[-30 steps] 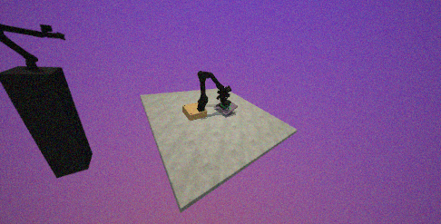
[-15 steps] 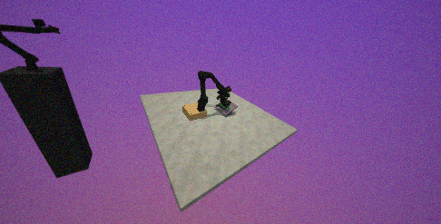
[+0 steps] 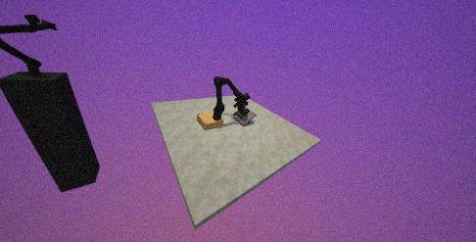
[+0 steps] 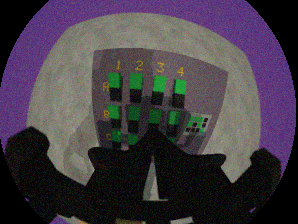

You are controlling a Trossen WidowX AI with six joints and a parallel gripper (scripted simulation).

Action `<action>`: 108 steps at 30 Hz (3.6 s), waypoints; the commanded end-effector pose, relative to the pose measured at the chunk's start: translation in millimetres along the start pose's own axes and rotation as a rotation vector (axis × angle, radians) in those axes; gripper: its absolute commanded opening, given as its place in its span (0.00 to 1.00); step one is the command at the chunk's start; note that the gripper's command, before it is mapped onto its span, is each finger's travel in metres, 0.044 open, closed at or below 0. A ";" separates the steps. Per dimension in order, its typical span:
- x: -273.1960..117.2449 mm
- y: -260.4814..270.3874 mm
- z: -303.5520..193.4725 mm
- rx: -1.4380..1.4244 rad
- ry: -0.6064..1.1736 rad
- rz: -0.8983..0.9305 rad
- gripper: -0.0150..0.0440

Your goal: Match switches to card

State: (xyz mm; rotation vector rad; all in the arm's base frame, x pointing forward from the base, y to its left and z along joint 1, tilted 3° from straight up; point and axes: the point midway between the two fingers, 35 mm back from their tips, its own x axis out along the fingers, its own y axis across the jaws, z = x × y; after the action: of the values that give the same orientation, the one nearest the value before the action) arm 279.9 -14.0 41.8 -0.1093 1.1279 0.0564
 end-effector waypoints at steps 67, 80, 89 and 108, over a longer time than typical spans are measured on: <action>-2.9 27.2 -18.1 -0.002 0.044 0.005 0.25; -1.1 27.3 -18.2 -0.002 0.043 0.005 0.25; 0.1 27.3 -18.2 -0.002 0.043 0.005 0.25; -47.5 27.1 -16.0 -0.002 0.025 0.006 0.25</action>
State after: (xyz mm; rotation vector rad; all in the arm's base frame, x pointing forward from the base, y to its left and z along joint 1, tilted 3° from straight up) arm 246.9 11.4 51.3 -0.1099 1.1885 0.0659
